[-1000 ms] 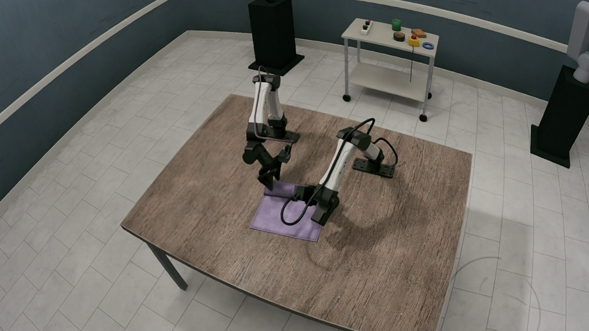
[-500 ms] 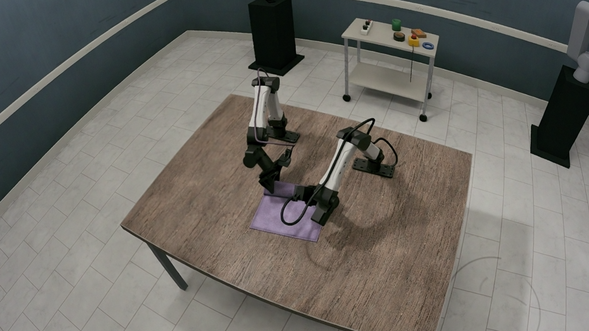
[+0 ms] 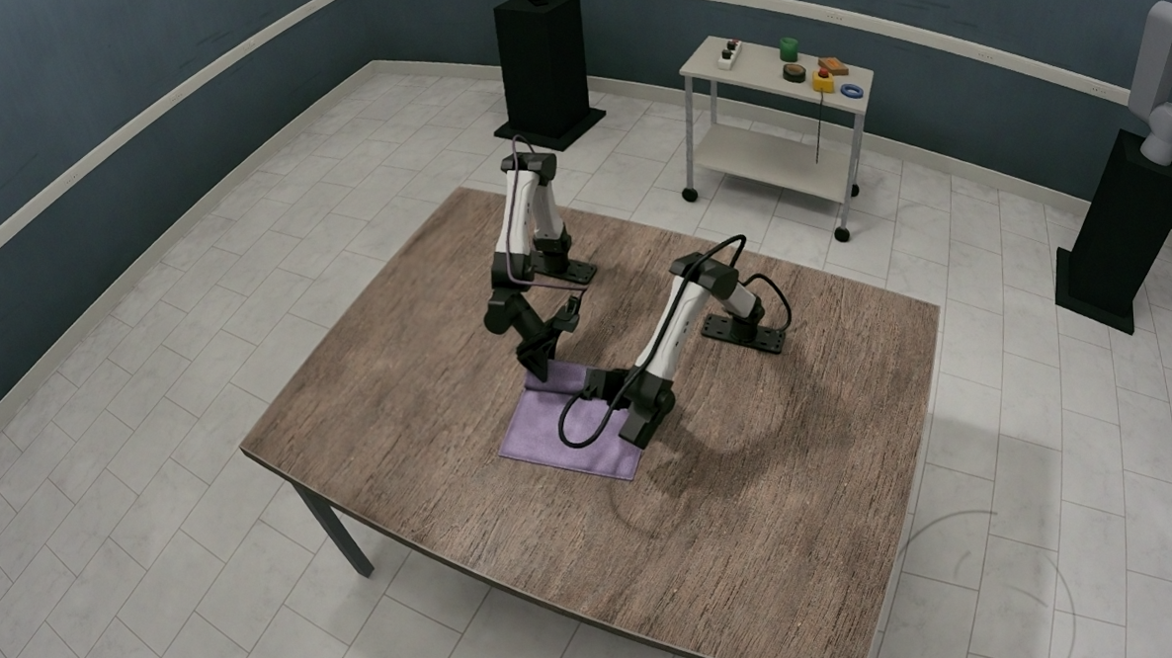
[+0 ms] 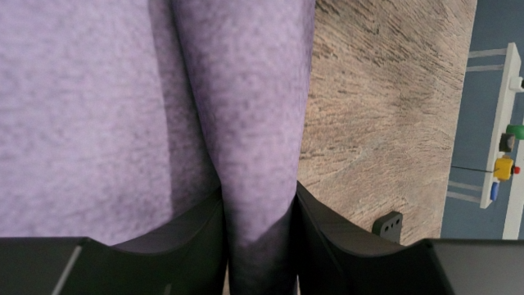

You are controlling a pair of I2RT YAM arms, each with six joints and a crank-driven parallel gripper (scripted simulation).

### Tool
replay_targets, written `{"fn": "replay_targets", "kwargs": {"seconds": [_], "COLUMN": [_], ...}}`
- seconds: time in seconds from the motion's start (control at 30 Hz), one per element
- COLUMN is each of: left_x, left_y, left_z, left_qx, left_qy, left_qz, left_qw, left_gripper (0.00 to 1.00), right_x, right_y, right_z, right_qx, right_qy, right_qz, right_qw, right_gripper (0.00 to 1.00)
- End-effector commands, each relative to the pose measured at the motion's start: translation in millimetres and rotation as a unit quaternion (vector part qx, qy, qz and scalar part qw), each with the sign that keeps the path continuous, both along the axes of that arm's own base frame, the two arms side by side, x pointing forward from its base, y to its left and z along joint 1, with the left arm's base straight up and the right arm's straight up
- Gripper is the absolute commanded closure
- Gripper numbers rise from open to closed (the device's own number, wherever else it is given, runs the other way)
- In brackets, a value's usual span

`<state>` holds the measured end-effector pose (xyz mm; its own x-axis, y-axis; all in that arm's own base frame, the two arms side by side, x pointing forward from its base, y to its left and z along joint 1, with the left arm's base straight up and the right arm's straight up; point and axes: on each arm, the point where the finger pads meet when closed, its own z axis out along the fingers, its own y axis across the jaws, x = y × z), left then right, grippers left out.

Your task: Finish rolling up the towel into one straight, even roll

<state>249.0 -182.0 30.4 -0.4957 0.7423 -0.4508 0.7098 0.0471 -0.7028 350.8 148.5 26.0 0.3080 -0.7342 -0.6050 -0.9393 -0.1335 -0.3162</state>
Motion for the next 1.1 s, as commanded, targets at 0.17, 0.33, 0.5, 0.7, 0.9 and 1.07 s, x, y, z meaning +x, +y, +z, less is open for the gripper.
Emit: {"fn": "replay_targets", "kwargs": {"seconds": [0.17, 0.33, 0.5, 0.7, 0.9, 1.07], "left_x": [2.1, 2.1, 2.1, 2.1, 2.1, 2.1], "left_y": [-1.7, -1.7, -1.7, -1.7, -1.7, -1.7], "left_z": [2.0, 2.0, 2.0, 2.0, 2.0, 2.0], "left_qx": [-0.009, -0.009, -0.009, -0.009, -0.009, -0.009], "left_qy": [0.002, 0.002, 0.002, 0.002, 0.002, 0.002], "left_qz": [0.004, 0.004, 0.004, 0.004, 0.004, 0.004], "left_qw": [1.000, 1.000, 1.000, 1.000, 1.000, 1.000], "left_gripper": [0.68, 0.68, 0.68, 0.68, 0.68, 0.68], "right_x": [11.5, 11.5, 11.5, 11.5, 11.5, 11.5], "right_y": [4.6, 4.6, 4.6, 4.6, 4.6, 4.6], "right_z": [3.3, 3.3, 3.3, 3.3, 3.3, 3.3], "right_qx": [0.005, 0.005, 0.005, 0.005, 0.005, 0.005], "right_qy": [-0.013, -0.013, -0.013, -0.013, -0.013, -0.013], "right_qz": [-0.001, -0.001, -0.001, -0.001, -0.001, -0.001], "right_qw": [1.000, 1.000, 1.000, 1.000, 1.000, 1.000], "right_gripper": [0.61, 0.62, 0.63, 0.65, 0.67, 0.68]}}
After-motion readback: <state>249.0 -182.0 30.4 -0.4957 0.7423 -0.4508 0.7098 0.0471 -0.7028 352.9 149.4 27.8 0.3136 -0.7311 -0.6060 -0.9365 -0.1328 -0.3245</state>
